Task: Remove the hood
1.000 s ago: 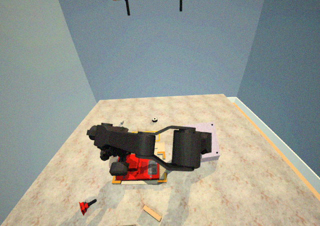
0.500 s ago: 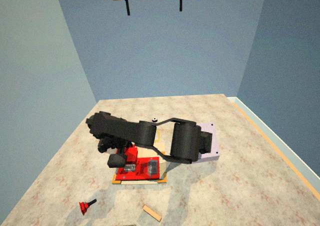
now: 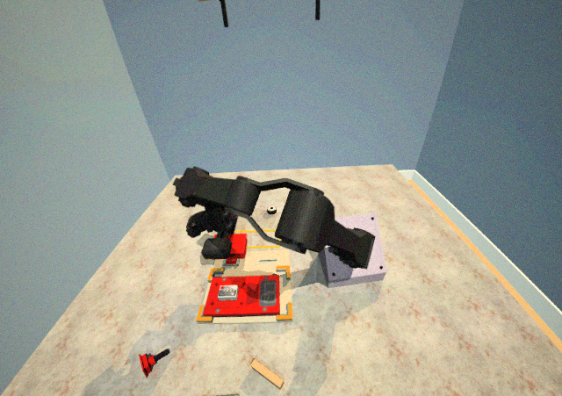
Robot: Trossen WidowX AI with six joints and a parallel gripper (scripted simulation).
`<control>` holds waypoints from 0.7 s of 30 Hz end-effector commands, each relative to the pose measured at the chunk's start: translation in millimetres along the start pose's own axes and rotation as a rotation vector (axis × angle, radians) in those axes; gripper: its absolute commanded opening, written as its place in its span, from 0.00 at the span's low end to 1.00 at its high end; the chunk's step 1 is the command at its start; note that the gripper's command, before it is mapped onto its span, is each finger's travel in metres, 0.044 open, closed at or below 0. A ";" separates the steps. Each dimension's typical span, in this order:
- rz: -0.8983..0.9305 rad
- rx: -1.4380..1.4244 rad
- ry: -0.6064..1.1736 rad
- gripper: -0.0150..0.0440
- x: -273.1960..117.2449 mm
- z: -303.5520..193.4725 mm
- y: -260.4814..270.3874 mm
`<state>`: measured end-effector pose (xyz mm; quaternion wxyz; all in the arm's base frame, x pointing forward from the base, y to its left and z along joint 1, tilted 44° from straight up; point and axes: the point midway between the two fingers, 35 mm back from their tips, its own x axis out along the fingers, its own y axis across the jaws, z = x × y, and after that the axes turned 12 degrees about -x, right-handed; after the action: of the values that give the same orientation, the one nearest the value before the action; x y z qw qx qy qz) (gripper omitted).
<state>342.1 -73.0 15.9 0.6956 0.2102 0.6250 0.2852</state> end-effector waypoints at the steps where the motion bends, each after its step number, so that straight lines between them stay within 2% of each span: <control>1: -0.007 -0.002 0.005 0.25 0.1 -8.7 -21.4; 21: 0.016 -0.005 0.013 0.25 3.4 -67.1 -108.4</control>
<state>298.8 -147.8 -55.3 0.6914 0.2130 0.6268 0.2894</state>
